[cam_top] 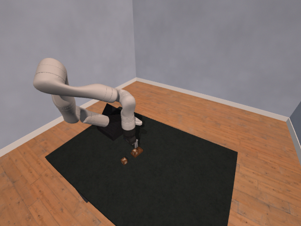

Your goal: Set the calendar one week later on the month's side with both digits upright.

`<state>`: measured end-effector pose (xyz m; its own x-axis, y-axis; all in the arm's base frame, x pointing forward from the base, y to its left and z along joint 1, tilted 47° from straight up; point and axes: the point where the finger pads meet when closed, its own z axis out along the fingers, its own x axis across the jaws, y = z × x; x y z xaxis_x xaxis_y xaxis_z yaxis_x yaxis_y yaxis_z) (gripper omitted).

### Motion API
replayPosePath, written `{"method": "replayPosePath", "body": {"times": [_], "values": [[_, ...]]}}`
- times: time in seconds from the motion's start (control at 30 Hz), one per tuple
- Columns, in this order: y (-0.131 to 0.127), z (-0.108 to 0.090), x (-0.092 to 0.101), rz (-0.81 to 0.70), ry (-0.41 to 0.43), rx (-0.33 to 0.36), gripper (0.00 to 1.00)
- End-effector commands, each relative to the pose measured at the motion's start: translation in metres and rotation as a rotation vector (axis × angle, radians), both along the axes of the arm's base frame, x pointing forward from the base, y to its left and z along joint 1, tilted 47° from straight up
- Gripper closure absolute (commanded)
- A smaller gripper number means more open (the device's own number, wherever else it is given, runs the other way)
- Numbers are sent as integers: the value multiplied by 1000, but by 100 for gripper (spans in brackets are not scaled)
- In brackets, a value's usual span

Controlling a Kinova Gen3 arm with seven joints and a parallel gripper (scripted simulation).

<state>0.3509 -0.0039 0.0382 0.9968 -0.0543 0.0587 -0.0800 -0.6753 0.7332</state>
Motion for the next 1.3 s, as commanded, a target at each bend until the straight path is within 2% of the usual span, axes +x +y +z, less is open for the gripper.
{"method": "replayPosePath", "body": {"times": [0.0, 0.23, 0.27, 0.93, 1.0, 1.13, 1.27], "values": [[11, 7, 5, 10, -15, 12, 10], [13, 9, 5, 10, -15, 12, 10], [13, 9, 5, 10, -15, 12, 0], [12, 10, 5, 9, -15, 12, 0], [-3, 22, 5, 8, -19, 12, 0], [-59, 60, -3, -2, -28, 12, 0], [-65, 64, -5, -3, -28, 12, 0]]}}
